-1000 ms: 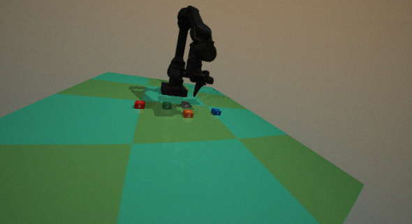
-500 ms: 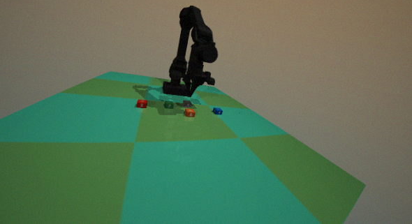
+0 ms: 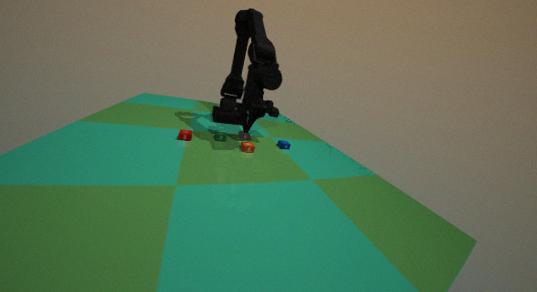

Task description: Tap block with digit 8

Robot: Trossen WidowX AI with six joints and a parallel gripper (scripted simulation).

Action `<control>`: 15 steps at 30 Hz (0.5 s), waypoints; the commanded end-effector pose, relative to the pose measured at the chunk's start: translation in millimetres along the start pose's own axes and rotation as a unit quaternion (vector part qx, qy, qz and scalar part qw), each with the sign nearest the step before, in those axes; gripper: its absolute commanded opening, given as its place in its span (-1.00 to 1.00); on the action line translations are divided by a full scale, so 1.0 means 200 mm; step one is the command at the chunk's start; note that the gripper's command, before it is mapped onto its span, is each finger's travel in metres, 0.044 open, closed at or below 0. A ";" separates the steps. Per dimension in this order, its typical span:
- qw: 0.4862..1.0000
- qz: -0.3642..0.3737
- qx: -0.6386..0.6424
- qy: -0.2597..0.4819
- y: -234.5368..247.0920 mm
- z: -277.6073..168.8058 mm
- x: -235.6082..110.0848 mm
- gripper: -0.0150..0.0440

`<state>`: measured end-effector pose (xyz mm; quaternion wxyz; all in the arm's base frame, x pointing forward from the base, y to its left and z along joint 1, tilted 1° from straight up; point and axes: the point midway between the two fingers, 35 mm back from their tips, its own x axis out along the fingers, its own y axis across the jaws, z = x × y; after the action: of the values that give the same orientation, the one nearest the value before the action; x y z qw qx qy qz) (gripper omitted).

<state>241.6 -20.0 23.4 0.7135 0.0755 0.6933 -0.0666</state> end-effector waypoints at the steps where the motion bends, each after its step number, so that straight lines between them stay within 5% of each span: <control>1: 1.000 0.000 0.003 0.002 0.00 -0.01 0.03 -0.42; 15: 1.000 0.000 0.003 0.002 0.01 0.00 -0.11 -0.33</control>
<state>240.9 -19.8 41.5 0.7127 0.0759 0.6941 -0.0669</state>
